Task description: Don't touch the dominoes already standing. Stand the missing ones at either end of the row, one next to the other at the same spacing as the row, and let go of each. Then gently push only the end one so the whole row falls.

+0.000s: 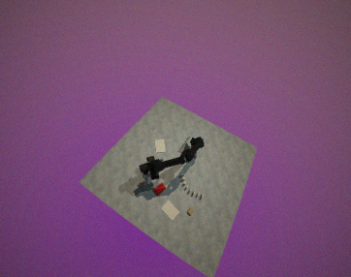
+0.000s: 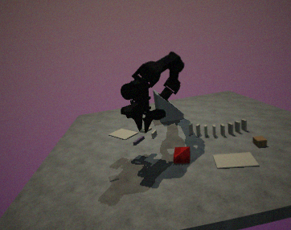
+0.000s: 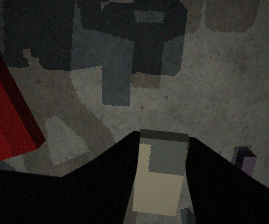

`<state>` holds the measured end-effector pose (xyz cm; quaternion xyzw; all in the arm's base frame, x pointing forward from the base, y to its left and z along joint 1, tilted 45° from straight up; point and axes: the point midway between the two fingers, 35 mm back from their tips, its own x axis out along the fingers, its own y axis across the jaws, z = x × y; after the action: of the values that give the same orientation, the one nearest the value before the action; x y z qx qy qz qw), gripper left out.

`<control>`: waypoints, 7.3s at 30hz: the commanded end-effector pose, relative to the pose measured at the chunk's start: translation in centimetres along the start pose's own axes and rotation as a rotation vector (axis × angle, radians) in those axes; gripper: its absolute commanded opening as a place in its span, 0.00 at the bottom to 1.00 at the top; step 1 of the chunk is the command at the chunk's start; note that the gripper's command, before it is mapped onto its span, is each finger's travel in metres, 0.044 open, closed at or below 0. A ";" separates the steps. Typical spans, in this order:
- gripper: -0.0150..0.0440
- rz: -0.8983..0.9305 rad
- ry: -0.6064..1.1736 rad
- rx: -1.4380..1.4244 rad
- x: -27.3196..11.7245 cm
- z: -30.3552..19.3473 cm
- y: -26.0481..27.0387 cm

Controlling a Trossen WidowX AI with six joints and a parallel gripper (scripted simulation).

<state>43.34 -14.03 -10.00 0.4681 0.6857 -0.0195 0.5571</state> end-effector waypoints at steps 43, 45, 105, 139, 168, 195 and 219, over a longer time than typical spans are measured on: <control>0.44 -0.256 -0.600 -0.054 6.6 3.6 -1.2; 0.44 -0.257 -0.629 -0.053 6.6 3.5 -1.1; 0.44 0.043 -1.397 0.082 1.2 -5.0 1.2; 0.44 0.039 -1.391 0.078 8.3 -5.0 1.8; 1.00 0.037 -1.390 0.075 5.1 -4.6 1.7; 1.00 -0.209 -0.496 -0.087 5.2 4.9 -1.1; 1.00 0.076 0.073 0.022 -0.6 -1.4 1.3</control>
<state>45.72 -13.74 -13.48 0.3969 0.6326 -0.1010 0.6573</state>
